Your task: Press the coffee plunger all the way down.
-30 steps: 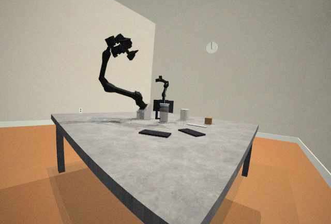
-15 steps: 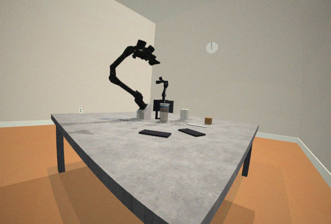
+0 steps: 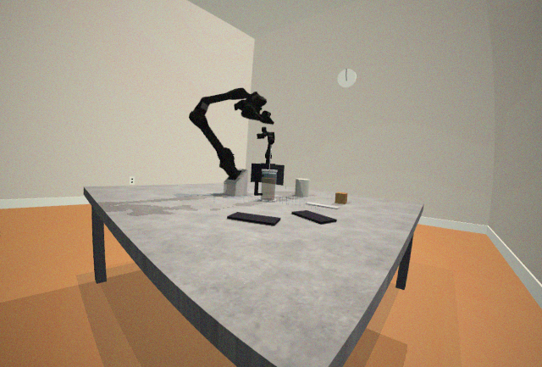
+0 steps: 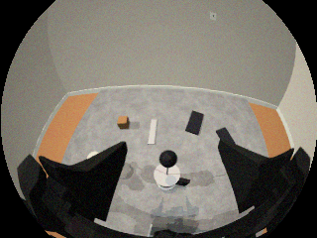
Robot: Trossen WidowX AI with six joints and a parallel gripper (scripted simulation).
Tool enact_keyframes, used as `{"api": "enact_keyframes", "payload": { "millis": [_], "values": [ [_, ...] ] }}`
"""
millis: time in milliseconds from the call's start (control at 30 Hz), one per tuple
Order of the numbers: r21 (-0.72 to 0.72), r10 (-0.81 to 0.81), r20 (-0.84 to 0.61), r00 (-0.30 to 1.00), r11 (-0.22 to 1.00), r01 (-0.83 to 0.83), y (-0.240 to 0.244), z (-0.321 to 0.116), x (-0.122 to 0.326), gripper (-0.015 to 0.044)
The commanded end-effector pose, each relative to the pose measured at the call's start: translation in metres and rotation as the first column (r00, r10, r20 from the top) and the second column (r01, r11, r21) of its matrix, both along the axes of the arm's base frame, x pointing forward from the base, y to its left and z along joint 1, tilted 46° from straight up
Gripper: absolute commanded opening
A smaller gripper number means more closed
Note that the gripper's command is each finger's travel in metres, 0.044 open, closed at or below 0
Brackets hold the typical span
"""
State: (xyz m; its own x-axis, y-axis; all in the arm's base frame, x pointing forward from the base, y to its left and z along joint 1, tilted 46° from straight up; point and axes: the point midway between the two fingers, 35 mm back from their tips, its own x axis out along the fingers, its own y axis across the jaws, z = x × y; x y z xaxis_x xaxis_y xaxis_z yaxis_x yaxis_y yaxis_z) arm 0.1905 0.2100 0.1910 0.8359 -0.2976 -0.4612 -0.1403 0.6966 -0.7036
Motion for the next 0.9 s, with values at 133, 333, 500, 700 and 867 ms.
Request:
{"api": "enact_keyframes", "payload": {
  "millis": [133,333,500,700,867],
  "values": [
    [-0.005,-0.033,0.05,0.998,0.999,0.034,-0.035,-0.044,-0.008,0.044],
    [-0.005,-0.037,0.053,0.998,0.999,0.037,-0.046,-0.053,-0.009,0.044],
    [-0.004,-0.037,0.05,0.998,0.999,0.037,-0.047,-0.056,-0.005,0.044],
    [-0.002,-0.037,0.048,0.998,0.999,0.037,-0.05,-0.061,0.003,0.044],
    [-0.002,-0.037,0.048,0.998,0.999,0.037,-0.053,-0.064,0.01,0.044]
  ]
}}
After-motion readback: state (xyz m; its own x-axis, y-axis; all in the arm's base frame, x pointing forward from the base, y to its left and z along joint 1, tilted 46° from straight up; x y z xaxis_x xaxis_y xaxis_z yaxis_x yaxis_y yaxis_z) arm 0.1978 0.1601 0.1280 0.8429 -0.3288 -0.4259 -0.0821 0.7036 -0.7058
